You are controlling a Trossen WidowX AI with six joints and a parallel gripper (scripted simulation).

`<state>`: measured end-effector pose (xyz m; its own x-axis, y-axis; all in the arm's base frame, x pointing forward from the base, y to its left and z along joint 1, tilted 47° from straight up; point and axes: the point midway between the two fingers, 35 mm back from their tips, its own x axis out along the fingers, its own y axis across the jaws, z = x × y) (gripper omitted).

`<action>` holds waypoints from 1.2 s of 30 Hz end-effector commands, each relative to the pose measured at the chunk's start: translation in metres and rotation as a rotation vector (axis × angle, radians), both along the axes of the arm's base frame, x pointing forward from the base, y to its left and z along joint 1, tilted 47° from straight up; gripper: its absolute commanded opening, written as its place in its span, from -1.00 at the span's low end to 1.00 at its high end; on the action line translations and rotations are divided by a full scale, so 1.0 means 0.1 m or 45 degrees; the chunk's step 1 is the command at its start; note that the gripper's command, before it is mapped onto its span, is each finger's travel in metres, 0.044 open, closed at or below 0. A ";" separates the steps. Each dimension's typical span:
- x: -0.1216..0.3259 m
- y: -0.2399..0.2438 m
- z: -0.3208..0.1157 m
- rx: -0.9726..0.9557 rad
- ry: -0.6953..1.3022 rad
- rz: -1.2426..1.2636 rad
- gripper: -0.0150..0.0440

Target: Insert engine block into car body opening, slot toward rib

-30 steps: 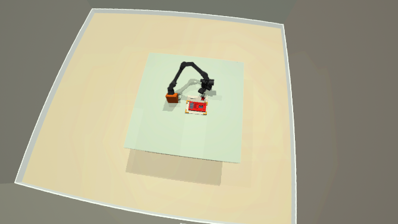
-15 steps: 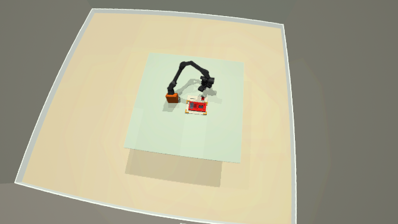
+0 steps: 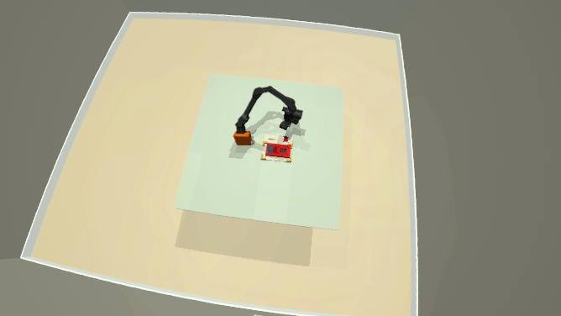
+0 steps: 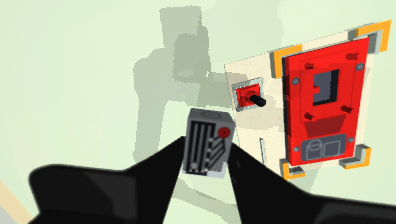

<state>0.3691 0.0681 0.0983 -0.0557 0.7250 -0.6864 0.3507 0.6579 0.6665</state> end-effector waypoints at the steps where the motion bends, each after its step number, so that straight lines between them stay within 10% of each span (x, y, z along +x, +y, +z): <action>1: 0.01 -0.06 -0.12 -0.005 -0.012 0.017 -0.49; 36: 0.01 -0.51 -1.17 0.002 -0.202 0.196 -0.49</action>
<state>0.3719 0.0206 -0.0106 -0.0545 0.7196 -0.6922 0.1519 0.6912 0.7066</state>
